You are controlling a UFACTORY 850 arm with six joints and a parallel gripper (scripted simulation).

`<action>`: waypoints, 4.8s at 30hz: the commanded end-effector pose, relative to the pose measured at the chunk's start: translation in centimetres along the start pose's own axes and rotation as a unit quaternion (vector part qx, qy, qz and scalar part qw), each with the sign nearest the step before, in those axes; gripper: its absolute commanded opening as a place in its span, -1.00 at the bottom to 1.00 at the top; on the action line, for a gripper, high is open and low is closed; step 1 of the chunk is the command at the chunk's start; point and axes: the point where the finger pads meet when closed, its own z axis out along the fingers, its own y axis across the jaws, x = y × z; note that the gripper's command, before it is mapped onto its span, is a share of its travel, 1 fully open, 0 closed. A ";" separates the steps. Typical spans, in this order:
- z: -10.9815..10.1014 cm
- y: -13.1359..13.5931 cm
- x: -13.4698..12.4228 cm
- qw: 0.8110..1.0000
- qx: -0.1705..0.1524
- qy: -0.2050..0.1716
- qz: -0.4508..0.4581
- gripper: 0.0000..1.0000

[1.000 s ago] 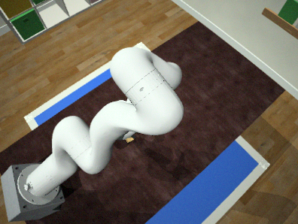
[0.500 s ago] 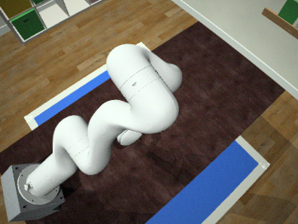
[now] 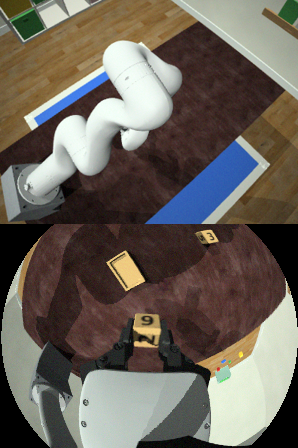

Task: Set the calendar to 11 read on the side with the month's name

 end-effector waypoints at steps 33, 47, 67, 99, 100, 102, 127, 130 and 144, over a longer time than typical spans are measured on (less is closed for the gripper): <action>0.0 1.1 -3.1 0.964 0.009 -0.008 -0.264 -0.43; 3.4 1.1 -3.2 0.964 0.009 -0.007 -0.264 -0.43; 9.5 1.1 -3.3 0.964 0.009 -0.007 -0.264 -0.43; 9.5 1.1 -3.3 0.964 0.009 -0.007 -0.264 -0.43; 9.5 1.1 -3.3 0.964 0.009 -0.007 -0.264 -0.43; 9.5 1.1 -3.3 0.964 0.009 -0.007 -0.264 -0.43; 9.9 1.1 -3.3 0.964 0.009 -0.007 -0.264 -0.43; 9.9 1.1 -3.3 0.964 0.009 -0.007 -0.264 -0.43; 9.9 1.1 -3.3 0.964 0.009 -0.007 -0.264 -0.43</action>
